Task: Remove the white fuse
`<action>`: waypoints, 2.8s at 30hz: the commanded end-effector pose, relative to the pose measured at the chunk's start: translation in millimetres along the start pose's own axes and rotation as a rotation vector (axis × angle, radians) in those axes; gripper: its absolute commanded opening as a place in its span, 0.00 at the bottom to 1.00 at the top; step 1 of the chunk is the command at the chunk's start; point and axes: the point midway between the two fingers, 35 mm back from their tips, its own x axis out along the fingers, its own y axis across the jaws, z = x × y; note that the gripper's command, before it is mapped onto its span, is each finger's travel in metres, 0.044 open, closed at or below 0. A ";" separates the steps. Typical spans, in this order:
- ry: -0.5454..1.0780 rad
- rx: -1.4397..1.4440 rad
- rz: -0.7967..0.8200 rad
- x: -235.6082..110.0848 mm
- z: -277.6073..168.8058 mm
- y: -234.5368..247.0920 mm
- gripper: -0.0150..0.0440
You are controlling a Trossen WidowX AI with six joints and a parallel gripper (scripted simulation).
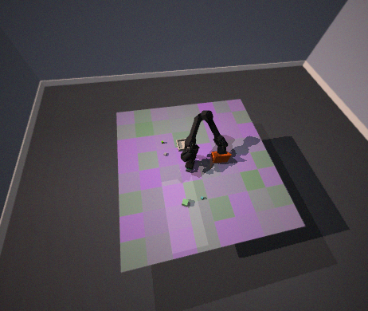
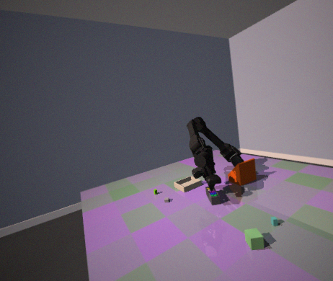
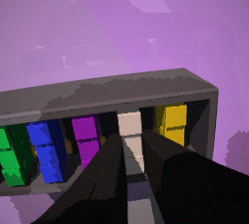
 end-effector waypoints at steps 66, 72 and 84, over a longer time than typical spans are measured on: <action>-0.001 -0.002 0.000 -34.4 0.1 0.5 0.25; -0.001 -0.003 0.000 -37.4 0.0 0.3 0.25; -0.001 -0.003 0.000 -53.9 0.0 0.6 0.25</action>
